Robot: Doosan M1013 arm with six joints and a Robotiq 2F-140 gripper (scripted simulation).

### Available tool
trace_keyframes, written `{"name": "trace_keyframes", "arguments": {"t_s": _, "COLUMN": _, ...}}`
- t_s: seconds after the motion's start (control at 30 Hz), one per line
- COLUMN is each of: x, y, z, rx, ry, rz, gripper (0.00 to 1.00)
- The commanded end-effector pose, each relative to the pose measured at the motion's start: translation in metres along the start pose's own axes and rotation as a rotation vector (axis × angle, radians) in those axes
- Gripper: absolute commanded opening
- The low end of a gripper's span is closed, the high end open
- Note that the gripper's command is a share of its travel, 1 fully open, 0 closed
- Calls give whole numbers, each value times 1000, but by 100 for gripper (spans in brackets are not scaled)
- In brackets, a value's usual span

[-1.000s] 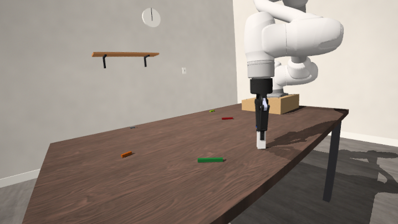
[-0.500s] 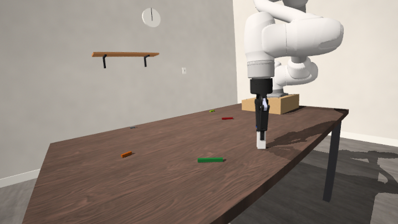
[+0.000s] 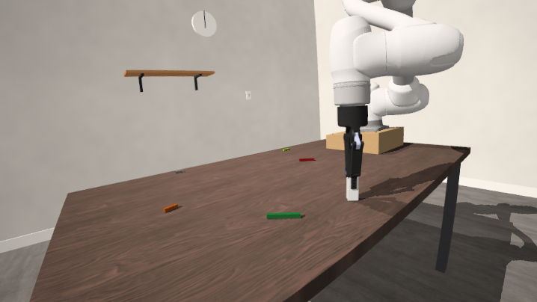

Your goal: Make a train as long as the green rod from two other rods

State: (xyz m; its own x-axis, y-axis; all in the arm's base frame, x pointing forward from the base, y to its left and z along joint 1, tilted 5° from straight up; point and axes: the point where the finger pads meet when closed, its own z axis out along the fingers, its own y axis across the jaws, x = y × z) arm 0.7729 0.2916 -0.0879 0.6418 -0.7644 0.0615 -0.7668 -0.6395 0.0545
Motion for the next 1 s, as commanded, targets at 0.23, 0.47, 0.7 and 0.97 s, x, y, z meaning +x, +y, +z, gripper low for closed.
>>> {"name": "trace_keyframes", "arguments": {"t_s": 0.23, "x": 0, "y": 0, "z": 0, "rx": 0, "ry": 0, "rz": 0, "gripper": 15}}
{"name": "trace_keyframes", "arguments": {"t_s": 0.47, "x": 0, "y": 0, "z": 0, "rx": 0, "ry": 0, "rz": 0, "gripper": 19}}
{"name": "trace_keyframes", "arguments": {"t_s": 0.7, "x": 0, "y": 0, "z": 0, "rx": 0, "ry": 0, "rz": 0, "gripper": 23}}
{"name": "trace_keyframes", "arguments": {"t_s": 0.97, "x": 0, "y": 0, "z": 0, "rx": 0, "ry": 0, "rz": 0, "gripper": 23}}
